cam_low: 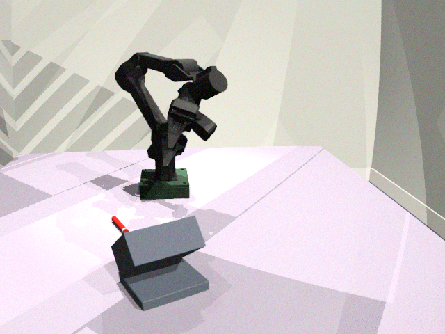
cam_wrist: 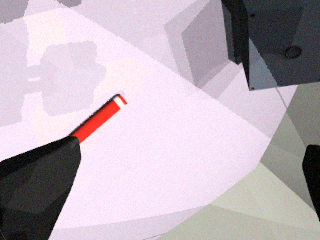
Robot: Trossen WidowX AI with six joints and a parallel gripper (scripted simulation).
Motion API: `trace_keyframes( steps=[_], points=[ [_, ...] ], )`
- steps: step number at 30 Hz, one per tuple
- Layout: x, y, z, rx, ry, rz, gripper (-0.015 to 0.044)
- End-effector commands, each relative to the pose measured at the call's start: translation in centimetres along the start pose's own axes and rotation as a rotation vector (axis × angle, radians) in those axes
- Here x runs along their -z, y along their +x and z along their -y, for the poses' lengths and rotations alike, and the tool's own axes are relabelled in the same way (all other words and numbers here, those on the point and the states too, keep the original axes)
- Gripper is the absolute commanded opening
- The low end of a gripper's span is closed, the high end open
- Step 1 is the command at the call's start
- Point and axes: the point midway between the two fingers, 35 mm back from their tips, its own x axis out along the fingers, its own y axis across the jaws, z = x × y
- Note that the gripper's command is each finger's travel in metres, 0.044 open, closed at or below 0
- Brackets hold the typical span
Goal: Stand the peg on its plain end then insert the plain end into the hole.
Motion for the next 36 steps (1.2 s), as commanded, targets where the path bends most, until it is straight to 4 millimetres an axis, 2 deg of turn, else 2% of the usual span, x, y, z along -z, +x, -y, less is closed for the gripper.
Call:
trace_keyframes(
  steps=[1,36],
  points=[
    [0.0,0.2,0.1,-0.033,0.094,-0.009,0.044],
    [1.2,2.7,1.1,-0.238,1.14,-0.229,0.044]
  ],
)
